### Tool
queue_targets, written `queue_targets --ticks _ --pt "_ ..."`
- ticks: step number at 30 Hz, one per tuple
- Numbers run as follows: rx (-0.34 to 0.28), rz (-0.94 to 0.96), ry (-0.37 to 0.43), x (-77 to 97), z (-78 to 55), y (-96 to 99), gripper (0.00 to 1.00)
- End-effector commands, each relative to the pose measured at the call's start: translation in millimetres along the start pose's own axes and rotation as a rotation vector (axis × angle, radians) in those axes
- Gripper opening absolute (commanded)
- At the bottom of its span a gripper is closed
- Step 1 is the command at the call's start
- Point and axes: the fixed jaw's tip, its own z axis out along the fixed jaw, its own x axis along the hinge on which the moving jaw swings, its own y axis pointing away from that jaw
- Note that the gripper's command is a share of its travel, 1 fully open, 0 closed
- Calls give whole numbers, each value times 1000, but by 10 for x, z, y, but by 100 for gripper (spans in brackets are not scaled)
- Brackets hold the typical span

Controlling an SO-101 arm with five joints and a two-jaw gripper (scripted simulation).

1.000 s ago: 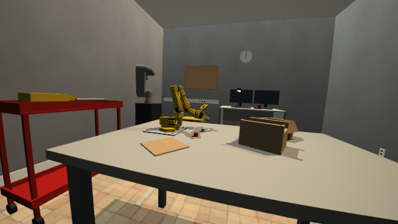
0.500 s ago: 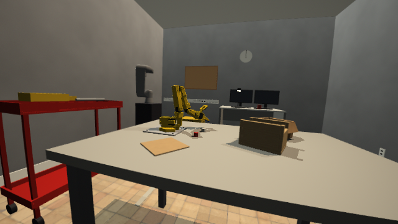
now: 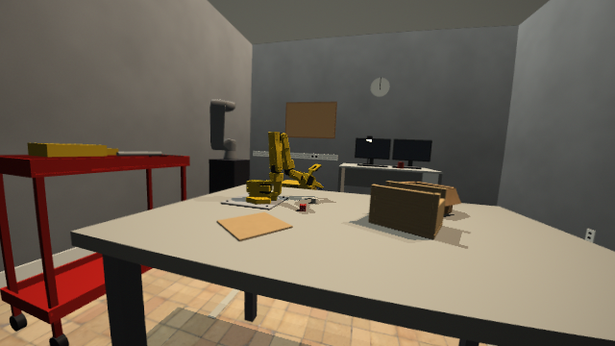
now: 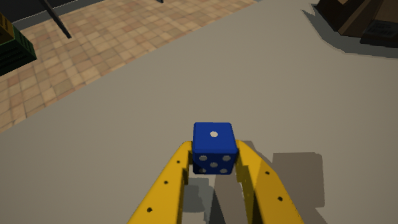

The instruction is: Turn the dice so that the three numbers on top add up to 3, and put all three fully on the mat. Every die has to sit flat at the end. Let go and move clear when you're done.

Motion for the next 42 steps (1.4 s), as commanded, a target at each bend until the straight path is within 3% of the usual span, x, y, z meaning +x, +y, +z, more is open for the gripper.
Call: queue_targets --ticks 1,42 --pt "-10 -11 -6 18 4 26 0" --pt "-10 -11 -6 130 49 26 0"
